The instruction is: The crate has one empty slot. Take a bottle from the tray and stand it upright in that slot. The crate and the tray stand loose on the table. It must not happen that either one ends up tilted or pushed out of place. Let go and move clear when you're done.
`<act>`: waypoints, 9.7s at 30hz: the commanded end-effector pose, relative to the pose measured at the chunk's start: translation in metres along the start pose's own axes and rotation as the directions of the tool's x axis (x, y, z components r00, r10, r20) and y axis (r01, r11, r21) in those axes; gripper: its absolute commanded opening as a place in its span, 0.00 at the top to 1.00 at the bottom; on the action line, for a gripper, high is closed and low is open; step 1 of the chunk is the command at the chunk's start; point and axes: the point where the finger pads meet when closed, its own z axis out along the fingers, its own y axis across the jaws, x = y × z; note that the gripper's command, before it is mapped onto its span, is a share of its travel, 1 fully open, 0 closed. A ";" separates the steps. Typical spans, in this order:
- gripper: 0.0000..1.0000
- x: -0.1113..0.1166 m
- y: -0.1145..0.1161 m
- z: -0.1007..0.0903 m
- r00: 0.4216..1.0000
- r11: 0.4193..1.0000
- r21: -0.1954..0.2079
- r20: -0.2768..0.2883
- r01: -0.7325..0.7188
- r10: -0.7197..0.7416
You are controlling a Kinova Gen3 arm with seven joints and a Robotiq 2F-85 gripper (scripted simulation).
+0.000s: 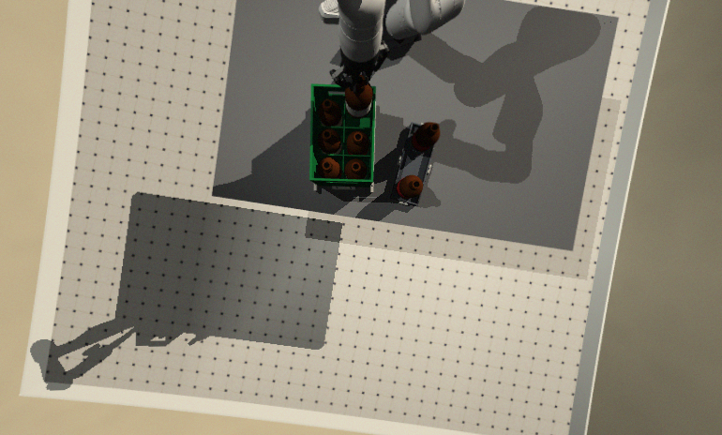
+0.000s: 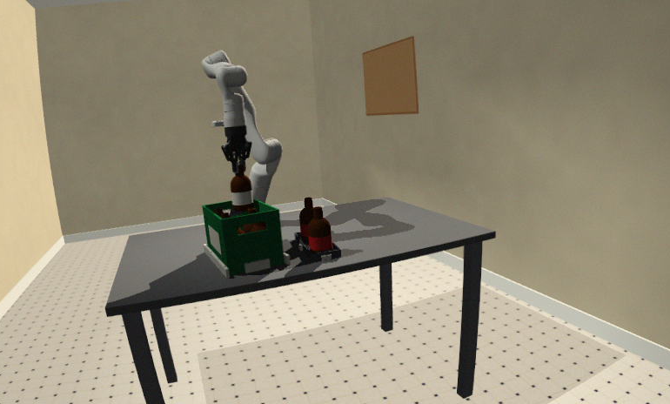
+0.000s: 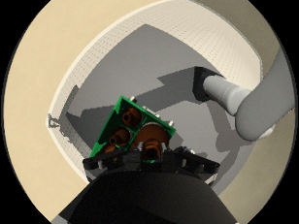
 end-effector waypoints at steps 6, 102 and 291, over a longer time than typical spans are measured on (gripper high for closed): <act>1.00 0.000 0.000 0.003 1.000 1.000 0.000 0.000 0.000 0.000; 1.00 0.000 0.000 0.040 1.000 1.000 0.000 0.000 0.000 0.000; 1.00 0.000 0.000 0.119 1.000 1.000 0.000 0.000 0.000 0.000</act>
